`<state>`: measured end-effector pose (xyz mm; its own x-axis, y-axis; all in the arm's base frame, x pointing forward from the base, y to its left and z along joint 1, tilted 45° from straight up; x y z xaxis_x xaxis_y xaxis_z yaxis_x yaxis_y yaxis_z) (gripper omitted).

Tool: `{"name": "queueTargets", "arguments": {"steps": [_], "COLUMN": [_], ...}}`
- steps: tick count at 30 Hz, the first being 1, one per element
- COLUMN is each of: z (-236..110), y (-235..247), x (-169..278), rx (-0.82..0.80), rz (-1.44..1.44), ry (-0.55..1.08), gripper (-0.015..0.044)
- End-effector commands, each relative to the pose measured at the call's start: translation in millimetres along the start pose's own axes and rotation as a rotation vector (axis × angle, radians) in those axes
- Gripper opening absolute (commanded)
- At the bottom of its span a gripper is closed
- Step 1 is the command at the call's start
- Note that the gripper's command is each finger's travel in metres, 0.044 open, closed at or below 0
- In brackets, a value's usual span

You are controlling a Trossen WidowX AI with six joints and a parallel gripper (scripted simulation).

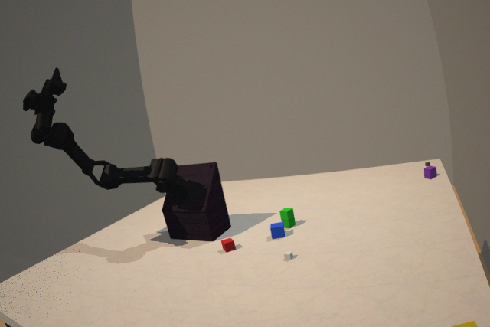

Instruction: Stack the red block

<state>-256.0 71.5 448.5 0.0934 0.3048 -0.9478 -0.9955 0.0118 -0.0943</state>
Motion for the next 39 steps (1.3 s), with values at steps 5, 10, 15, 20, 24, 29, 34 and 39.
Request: {"name": "queueTargets", "arguments": {"steps": [5, 10, 15, 20, 24, 29, 34, 39], "z": [1, -3, -14, -31, -47, -72, -100, -130], "y": [-53, -121, -202, -271, -324, -383, -428, -456], "x": [-25, -44, -46, -32, -14, 21, 70, 129], "rx": [0.051, 0.155, 0.342, 0.554, 0.759, 1.056, 1.403, 1.776], "rz": [0.142, 0.300, 0.486, 0.630, 0.721, 0.817, 0.899, 0.953], "ry": [-0.139, -0.303, -0.476, -0.606, -0.687, -0.738, -0.716, -0.596], "gripper": [0.0440, 0.0440, 0.0440, 0.0440, 0.0440, 0.0440, 0.0440, 0.0440]}}
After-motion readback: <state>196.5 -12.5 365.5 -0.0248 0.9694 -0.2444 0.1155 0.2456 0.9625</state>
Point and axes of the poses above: the point midway between the two fingers, 35 mm back from their tips, its own z axis out along the fingers, its own y axis across the jaws, x = y × z, the point moved 10 cm from there along -z, back along the fingers, and after that the axes turned 6 degrees about z, right-handed, at the moved point
